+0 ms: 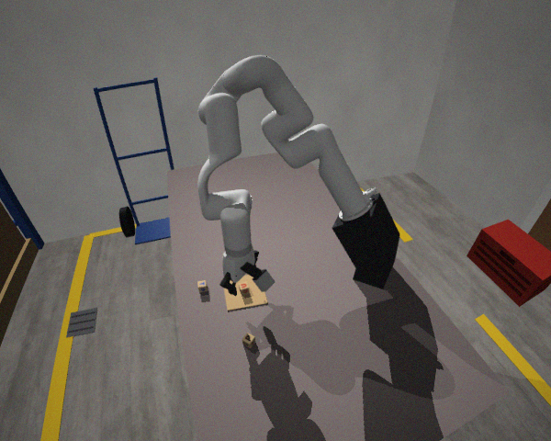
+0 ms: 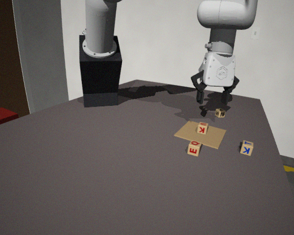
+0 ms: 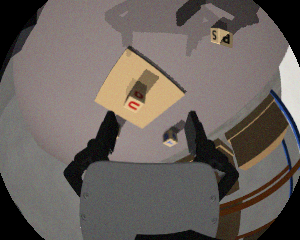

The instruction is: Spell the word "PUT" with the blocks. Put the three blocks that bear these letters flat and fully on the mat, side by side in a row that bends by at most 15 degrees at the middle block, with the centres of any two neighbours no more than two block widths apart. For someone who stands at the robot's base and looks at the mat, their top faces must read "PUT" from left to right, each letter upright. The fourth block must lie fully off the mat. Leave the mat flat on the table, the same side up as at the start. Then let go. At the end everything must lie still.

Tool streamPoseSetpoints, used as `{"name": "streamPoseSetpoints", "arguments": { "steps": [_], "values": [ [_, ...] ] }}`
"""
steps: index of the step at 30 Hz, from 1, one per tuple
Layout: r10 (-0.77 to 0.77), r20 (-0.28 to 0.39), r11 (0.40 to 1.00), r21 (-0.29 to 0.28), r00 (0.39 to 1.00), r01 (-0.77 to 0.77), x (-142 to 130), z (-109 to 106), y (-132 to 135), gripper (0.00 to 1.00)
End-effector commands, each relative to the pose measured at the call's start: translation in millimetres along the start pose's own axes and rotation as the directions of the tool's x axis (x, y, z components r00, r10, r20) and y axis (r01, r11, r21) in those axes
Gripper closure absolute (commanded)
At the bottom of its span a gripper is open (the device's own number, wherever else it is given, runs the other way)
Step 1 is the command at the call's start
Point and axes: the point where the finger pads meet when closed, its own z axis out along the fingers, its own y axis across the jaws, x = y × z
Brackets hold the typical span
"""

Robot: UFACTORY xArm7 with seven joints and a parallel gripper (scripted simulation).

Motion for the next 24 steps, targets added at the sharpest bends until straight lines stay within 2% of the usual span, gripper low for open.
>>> {"name": "streamPoseSetpoints", "arguments": {
  "steps": [1, 4, 6, 7, 12, 21, 23, 24],
  "values": [
    [-0.137, -0.010, 0.990, 0.017, 0.991, 0.137, 7, 1, 10, 0.00],
    [-0.230, -0.011, 0.973, 0.019, 0.973, 0.230, 13, 2, 15, 0.00],
    [-0.230, -0.011, 0.973, 0.019, 0.973, 0.230, 13, 2, 15, 0.00],
    [-0.316, -0.013, 0.949, 0.019, 0.949, 0.316, 18, 3, 21, 0.00],
    [-0.445, -0.015, 0.895, 0.019, 0.896, 0.445, 27, 4, 29, 0.00],
    [-0.678, -0.019, 0.735, 0.014, 0.735, 0.678, 46, 5, 47, 0.00],
    [-0.678, -0.019, 0.735, 0.014, 0.735, 0.678, 46, 5, 47, 0.00],
    [-0.742, -0.020, 0.671, 0.011, 0.671, 0.742, 52, 5, 53, 0.00]
  ]
}}
